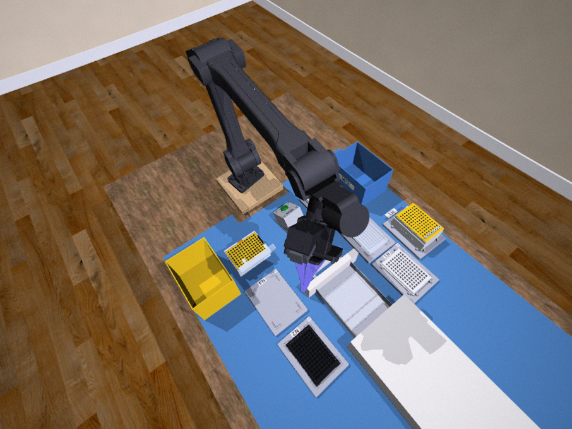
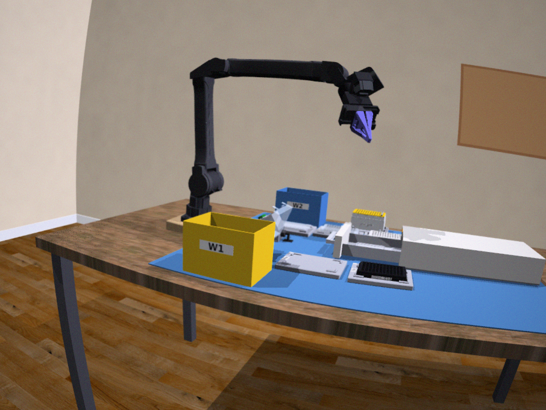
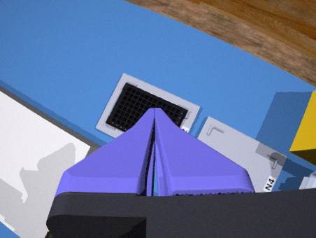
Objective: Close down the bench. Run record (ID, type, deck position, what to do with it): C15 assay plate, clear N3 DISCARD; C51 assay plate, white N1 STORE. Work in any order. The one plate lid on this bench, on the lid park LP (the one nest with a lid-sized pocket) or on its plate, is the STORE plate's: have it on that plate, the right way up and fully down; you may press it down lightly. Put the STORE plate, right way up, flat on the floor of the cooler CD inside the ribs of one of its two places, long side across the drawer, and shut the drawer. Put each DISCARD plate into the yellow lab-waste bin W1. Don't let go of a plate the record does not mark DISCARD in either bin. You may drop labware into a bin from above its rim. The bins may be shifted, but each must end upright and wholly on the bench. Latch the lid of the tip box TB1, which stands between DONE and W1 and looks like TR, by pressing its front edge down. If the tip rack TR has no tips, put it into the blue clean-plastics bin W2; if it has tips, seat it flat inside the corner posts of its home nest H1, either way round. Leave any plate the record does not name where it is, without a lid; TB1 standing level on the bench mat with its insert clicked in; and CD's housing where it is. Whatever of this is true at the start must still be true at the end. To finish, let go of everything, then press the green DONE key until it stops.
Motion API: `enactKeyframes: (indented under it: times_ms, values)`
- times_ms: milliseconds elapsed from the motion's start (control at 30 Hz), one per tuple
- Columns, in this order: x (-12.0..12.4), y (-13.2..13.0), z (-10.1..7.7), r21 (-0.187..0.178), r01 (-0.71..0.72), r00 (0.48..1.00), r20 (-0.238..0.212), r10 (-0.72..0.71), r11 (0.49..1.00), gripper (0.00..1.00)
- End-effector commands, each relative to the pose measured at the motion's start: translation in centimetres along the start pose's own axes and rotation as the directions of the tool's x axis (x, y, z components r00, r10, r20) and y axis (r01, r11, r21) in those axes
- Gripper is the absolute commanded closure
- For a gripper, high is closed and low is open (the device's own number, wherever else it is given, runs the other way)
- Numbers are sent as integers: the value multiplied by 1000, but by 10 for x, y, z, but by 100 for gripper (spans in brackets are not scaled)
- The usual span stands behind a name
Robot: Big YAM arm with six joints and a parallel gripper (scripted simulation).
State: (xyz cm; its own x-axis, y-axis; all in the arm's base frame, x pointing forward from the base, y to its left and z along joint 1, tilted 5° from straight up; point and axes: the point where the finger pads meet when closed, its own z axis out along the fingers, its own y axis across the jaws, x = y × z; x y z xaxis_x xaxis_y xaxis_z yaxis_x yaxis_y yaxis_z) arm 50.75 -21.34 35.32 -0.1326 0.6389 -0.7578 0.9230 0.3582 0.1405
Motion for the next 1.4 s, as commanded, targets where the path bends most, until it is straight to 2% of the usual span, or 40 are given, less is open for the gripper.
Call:
enactKeyframes:
  times_ms: [0, 33, 67, 100, 267, 333, 400, 433, 467, 500, 567, 600, 667, 733, 833, 867, 900, 1000, 1033, 1067, 1133, 1167, 1267, 1333, 1367]
  values:
    - [-8, 1, -21, -26, 62, 998, 8, -62, 998, 100]
    - [-25, 14, -29, -53, 61, 998, 17, -61, 997, 100]
    - [-17, 12, -32, -58, 93, 996, -2, -93, 994, 100]
    - [6, 1, -24, -42, 143, 989, -43, -144, 989, 100]
    - [36, 1, -20, -72, 283, 947, -139, -291, 956, 100]
    - [41, -5, -31, -95, 310, 935, -151, -321, 946, 100]
    - [50, -7, -34, -117, 357, 910, -181, -373, 927, 100]
    - [45, -2, -40, -137, 368, 904, -180, -389, 919, 100]
    - [60, -9, -37, -136, 393, 887, -204, -414, 909, 100]
    - [64, -10, -39, -149, 415, 872, -218, -439, 898, 100]
    - [64, -10, -39, -149, 415, 872, -218, -439, 898, 100]
    - [56, 3, -38, -166, 424, 864, -219, -453, 890, 100]
    - [80, -7, -37, -188, 480, 815, -266, -515, 857, 100]
    - [87, -16, -47, -199, 485, 810, -265, -524, 851, 100]
    - [102, -20, -51, -246, 539, 748, -301, -592, 806, 100]
    - [94, -10, -56, -269, 545, 740, -292, -606, 795, 100]
    - [109, -23, -56, -271, 560, 717, -314, -622, 783, 100]
    - [124, -26, -59, -324, 602, 643, -346, -684, 730, 100]
    - [124, -22, -62, -343, 611, 624, -346, -701, 713, 100]
    - [130, -31, -67, -350, 615, 613, -350, -708, 706, 100]
    - [130, -31, -67, -350, 615, 613, -350, -708, 706, 100]
    - [125, -22, -70, -371, 619, 600, -344, -722, 692, 100]
    - [147, -33, -73, -427, 649, 507, -375, -776, 630, 100]
    - [155, -42, -81, -434, 650, 501, -373, -781, 624, 100]
    - [158, -44, -84, -454, 654, 475, -376, -796, 605, 100]
